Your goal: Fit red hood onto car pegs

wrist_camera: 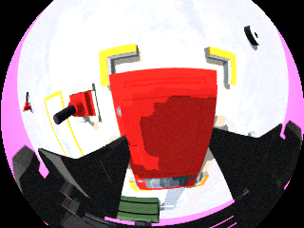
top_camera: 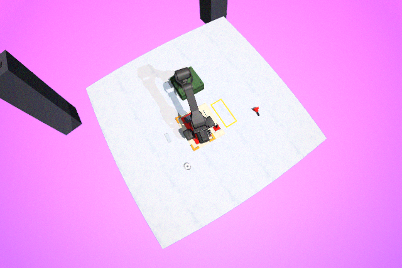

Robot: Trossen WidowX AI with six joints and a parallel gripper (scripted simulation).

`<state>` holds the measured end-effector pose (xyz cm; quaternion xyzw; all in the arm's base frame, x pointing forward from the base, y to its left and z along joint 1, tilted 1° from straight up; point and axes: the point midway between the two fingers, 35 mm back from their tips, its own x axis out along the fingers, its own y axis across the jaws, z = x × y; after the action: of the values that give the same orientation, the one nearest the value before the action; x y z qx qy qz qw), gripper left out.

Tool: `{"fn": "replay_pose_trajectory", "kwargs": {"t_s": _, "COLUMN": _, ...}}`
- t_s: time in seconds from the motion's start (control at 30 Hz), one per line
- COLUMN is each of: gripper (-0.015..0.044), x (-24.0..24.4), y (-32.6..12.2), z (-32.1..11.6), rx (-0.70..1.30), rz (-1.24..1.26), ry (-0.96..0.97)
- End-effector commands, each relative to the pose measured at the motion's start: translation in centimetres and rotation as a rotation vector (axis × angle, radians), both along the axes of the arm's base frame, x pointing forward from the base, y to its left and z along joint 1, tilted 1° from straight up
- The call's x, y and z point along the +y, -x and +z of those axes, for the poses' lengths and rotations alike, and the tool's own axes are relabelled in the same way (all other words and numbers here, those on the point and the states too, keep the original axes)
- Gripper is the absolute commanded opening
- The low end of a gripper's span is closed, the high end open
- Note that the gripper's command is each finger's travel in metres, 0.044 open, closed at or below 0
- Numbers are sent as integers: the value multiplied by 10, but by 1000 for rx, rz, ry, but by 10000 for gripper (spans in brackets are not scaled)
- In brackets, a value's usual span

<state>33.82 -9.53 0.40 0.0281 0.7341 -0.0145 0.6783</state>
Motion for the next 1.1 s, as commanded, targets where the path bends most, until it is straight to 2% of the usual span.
{"fn": "replay_pose_trajectory", "kwargs": {"t_s": 0.0, "gripper": 157, "x": 0, "y": 0, "z": 0, "rx": -1, "rz": 0, "ry": 0}}
{"fn": "replay_pose_trajectory", "kwargs": {"t_s": 0.37, "gripper": 440, "x": 0, "y": 0, "z": 0, "rx": -1, "rz": 0, "ry": 0}}
{"fn": "replay_pose_trajectory", "kwargs": {"t_s": 0.5, "gripper": 440, "x": 0, "y": 0, "z": 7, "rx": -10, "rz": 0, "ry": 5}}
{"fn": "replay_pose_trajectory", "kwargs": {"t_s": 0.73, "gripper": 440, "x": 3, "y": 4, "z": 68, "rx": -95, "rz": -1, "ry": 42}}
{"fn": "replay_pose_trajectory", "kwargs": {"t_s": 1.07, "gripper": 440, "x": 3, "y": 4, "z": 70, "rx": -98, "rz": -1, "ry": 43}}
